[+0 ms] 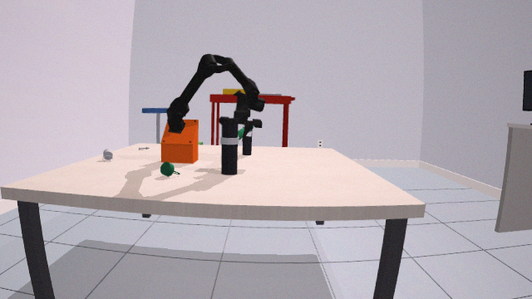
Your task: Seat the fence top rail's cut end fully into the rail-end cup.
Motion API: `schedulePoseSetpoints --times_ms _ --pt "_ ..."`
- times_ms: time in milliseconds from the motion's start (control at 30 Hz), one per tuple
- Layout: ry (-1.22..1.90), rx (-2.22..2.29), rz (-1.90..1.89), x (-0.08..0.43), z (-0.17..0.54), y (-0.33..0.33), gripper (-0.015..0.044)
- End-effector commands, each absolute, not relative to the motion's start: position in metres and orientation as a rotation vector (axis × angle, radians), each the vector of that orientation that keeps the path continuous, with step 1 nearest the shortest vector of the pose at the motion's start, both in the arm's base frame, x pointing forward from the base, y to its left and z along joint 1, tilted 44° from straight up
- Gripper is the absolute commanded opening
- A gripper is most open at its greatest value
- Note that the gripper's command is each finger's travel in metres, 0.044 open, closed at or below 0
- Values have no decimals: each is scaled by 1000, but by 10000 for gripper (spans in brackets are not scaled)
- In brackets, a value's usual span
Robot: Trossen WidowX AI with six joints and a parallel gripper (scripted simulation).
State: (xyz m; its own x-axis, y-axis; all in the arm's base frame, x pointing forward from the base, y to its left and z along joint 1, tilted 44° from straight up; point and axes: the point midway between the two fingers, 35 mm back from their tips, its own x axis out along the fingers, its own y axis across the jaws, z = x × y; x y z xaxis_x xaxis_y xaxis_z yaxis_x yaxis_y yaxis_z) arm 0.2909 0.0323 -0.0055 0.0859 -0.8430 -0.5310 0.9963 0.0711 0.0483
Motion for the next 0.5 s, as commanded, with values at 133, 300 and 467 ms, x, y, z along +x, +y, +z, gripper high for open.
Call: schedulePoseSetpoints --times_ms 133,300,467 --pt "414 456 -1443 291 -5 32 0" --pt "414 456 -1443 291 -5 32 0" --pt "413 453 -1443 291 -4 32 0"
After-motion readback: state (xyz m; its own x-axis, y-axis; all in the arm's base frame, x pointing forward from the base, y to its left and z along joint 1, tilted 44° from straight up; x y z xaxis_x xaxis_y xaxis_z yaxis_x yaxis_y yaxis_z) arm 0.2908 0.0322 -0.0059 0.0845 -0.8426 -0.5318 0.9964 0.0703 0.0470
